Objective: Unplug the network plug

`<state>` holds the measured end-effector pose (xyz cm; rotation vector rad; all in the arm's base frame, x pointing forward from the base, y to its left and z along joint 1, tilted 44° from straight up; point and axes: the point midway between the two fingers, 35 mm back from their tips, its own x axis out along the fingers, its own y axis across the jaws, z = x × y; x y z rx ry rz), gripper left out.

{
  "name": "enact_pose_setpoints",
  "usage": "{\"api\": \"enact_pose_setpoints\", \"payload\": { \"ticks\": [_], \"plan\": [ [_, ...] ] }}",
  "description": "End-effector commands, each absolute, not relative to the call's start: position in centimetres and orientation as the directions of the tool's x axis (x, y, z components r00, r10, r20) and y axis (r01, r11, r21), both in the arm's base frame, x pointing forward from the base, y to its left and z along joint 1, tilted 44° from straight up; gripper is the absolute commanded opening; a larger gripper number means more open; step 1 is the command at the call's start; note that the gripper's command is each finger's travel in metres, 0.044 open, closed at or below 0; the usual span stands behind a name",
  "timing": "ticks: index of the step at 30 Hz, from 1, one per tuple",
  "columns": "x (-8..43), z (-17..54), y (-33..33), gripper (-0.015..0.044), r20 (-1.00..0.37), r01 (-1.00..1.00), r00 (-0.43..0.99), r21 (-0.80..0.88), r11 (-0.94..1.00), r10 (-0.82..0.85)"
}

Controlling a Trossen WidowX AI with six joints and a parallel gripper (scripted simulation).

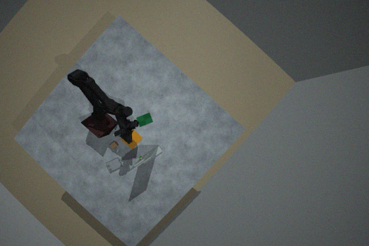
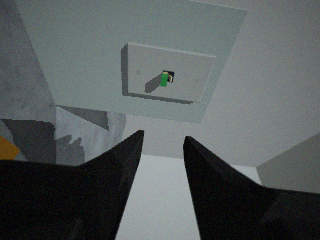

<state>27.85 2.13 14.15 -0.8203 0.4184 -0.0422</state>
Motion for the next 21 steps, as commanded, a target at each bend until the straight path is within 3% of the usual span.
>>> {"api": "enact_pose_setpoints", "payload": {
  "ticks": [1,21],
  "plan": [
    [28.7,14.2,2.2,0.0156,-0.344,-0.124,0.918,-0.720,0.682,-0.197],
    [33.3,13.2,2.0,0.0156,-0.342,-0.122,0.919,-0.721,0.682,-0.197]
  ]
}}
